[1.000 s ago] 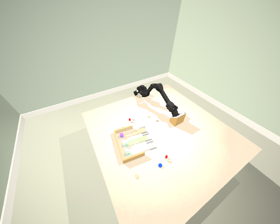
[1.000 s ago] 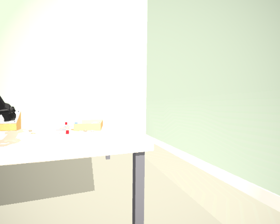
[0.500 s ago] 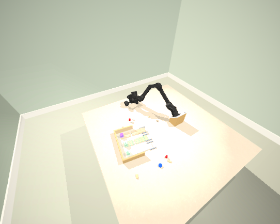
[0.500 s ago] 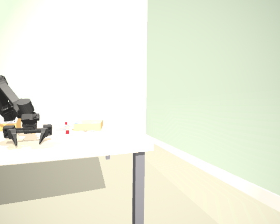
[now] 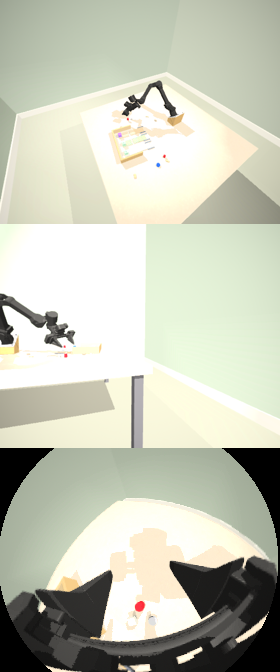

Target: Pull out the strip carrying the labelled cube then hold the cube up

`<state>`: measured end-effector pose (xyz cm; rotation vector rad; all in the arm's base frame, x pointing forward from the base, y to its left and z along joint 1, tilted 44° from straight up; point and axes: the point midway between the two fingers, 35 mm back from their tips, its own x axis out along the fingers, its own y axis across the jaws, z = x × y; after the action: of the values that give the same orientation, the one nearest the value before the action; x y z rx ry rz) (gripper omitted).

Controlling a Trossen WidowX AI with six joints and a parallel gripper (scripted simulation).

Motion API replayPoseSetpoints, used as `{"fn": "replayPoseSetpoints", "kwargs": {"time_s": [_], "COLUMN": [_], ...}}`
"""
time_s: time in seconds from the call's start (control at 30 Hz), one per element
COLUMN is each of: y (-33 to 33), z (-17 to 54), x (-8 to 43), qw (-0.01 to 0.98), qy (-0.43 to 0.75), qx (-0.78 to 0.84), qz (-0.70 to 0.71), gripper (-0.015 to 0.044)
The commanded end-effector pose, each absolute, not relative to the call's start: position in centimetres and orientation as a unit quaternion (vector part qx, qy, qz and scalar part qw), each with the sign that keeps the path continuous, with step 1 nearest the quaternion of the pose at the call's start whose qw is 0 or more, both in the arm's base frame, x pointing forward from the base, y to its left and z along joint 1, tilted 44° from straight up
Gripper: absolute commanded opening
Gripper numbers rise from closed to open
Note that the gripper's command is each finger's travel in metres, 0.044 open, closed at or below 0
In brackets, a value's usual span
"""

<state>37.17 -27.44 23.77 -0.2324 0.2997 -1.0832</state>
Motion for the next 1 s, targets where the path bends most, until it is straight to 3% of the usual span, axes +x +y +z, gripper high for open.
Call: {"fn": "replayPoseSetpoints", "kwargs": {"time_s": [0.0,0.27,0.53,0.8,0.97], "y": [-21.9,-9.0,2.5,4.1,4.8], "z": [21.4,15.6,10.5,9.7,8.4], "x": [38.7,39.0,34.2,33.0,35.4], "qw": [0.859,0.885,0.881,0.876,0.865], "qy": [0.176,0.25,0.295,0.298,0.344], "qx": [-0.124,-0.194,-0.309,-0.333,-0.314], "qz": [-0.465,-0.341,-0.204,-0.181,-0.186], "gripper": [0.04,0.04,0.04,0.04,0.0269]}}
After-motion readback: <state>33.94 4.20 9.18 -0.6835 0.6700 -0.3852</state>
